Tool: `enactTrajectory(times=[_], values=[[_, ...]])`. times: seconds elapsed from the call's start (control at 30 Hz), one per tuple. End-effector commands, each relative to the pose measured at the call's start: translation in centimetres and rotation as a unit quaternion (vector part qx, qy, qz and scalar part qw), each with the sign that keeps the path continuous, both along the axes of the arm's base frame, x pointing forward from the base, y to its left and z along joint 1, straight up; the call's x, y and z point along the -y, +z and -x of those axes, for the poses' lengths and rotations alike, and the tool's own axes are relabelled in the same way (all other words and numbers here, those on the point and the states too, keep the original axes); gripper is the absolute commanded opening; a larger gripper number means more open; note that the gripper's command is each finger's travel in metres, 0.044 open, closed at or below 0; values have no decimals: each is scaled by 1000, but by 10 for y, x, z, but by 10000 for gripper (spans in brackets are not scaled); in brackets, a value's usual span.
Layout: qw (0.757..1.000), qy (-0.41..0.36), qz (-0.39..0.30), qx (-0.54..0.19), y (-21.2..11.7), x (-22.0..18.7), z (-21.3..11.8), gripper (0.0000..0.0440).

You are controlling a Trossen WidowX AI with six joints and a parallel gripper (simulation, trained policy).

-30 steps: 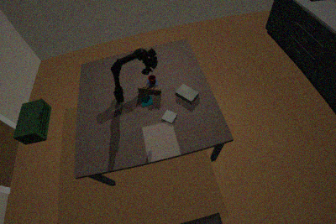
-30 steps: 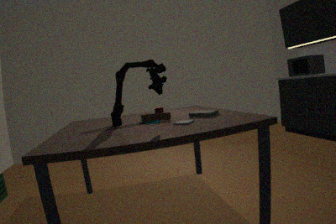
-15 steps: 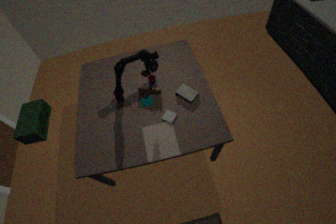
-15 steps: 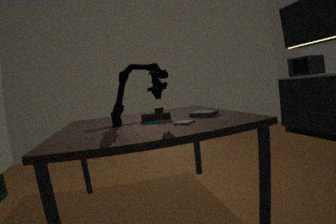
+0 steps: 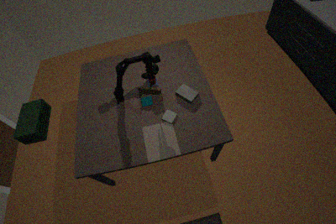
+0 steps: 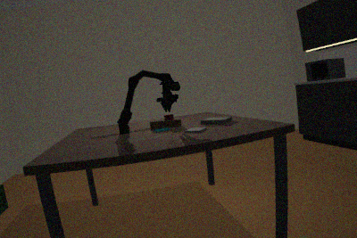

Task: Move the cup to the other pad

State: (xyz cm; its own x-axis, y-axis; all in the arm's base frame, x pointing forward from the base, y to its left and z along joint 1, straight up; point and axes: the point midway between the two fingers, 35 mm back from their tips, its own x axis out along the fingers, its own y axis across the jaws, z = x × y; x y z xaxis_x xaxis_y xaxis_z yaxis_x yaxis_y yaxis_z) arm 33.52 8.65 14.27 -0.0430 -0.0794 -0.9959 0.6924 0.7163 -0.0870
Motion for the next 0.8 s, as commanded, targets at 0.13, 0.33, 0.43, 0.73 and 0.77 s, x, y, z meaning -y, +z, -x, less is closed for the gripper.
enactTrajectory(times=[0.13, 0.33, 0.43, 0.73, 0.77], values=[[1000, 0, 14, -19, -26, 1, 1, 184], [999, 9, 19, -30, -47, 2, 3, 186], [999, 17, 19, -36, -58, 3, 4, 186], [997, 53, 17, -47, -85, 5, 8, 81], [997, 57, 17, -46, -86, 5, 8, 58]])
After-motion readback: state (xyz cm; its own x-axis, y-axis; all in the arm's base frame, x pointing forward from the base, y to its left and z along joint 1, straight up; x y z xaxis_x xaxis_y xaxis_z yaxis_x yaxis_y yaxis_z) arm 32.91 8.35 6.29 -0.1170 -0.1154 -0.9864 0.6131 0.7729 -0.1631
